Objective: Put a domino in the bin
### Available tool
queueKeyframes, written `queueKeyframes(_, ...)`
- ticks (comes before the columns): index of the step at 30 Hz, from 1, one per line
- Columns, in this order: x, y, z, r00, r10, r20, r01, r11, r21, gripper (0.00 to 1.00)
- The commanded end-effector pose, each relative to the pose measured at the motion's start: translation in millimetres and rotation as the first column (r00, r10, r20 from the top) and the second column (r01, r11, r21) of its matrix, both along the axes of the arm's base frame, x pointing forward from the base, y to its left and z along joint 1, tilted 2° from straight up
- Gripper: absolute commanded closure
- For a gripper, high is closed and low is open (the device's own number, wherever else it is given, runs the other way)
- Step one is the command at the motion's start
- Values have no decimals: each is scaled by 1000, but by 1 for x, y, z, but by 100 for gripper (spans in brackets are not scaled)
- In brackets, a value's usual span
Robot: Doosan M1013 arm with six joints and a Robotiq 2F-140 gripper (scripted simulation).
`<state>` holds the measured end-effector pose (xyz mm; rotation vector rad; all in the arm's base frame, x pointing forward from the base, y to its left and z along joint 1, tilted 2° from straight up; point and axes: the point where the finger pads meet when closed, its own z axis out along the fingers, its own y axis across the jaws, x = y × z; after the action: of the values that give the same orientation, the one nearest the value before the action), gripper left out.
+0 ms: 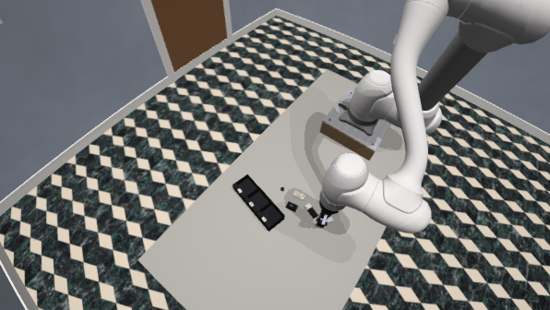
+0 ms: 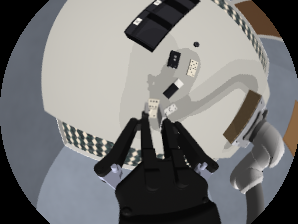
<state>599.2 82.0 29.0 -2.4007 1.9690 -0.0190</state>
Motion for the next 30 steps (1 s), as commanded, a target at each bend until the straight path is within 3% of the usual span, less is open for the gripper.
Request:
queueKeyframes(1,2,-6,1,1000,0,0,0,1000,0,87)
queueKeyframes(21,37,-107,0,1000,0,0,0,1000,0,87)
queueKeyframes(24,39,-113,0,999,-50,-1,50,999,2,87)
queueKeyframes(30,51,-147,0,941,-338,-9,338,941,10,87)
